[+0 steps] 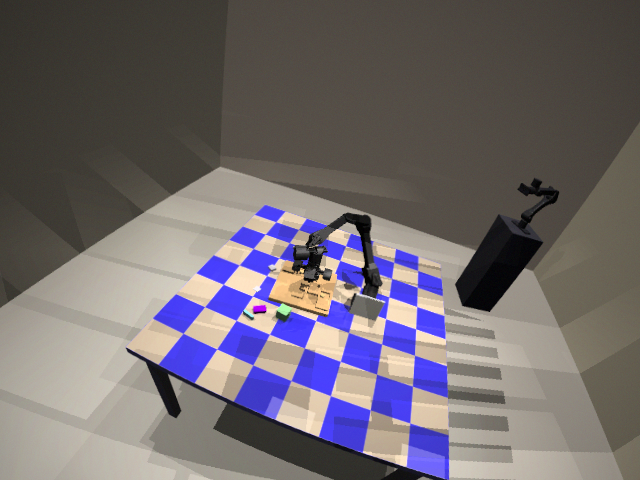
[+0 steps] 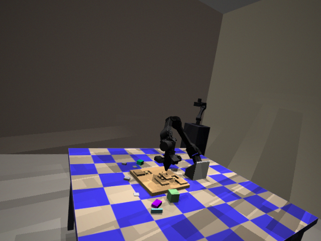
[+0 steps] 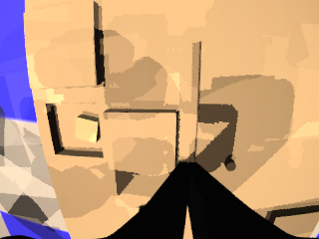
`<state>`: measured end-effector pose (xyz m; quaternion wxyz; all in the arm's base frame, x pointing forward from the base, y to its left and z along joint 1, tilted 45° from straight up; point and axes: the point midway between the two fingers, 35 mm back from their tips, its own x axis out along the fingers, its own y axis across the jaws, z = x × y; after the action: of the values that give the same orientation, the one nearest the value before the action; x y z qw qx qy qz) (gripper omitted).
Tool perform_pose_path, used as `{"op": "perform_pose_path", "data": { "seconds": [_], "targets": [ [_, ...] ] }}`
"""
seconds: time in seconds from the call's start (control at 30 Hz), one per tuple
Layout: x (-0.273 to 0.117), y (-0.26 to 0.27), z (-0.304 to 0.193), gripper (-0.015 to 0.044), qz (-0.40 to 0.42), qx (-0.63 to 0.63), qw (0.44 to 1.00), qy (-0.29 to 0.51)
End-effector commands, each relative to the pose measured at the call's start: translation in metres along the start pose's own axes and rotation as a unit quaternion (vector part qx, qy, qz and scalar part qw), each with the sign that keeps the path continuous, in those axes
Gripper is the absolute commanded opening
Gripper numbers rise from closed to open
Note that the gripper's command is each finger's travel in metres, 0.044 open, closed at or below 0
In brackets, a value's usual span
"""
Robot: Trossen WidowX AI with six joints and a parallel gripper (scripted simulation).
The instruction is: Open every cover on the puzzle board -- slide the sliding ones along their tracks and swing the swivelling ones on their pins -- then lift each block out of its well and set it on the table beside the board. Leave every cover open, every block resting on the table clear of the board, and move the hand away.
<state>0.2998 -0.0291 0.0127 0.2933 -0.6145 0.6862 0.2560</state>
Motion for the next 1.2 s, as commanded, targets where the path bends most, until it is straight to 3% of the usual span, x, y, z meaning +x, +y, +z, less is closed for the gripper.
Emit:
{"op": "perform_pose_path", "data": {
  "seconds": [0.0, 1.17],
  "targets": [
    [0.0007, -0.0021, -0.0001, 0.0, 0.001, -0.005, 1.0, 0.003],
    [0.0091, -0.0028, 0.0001, 0.0, 0.001, -0.005, 1.0, 0.003]
  ]
}}
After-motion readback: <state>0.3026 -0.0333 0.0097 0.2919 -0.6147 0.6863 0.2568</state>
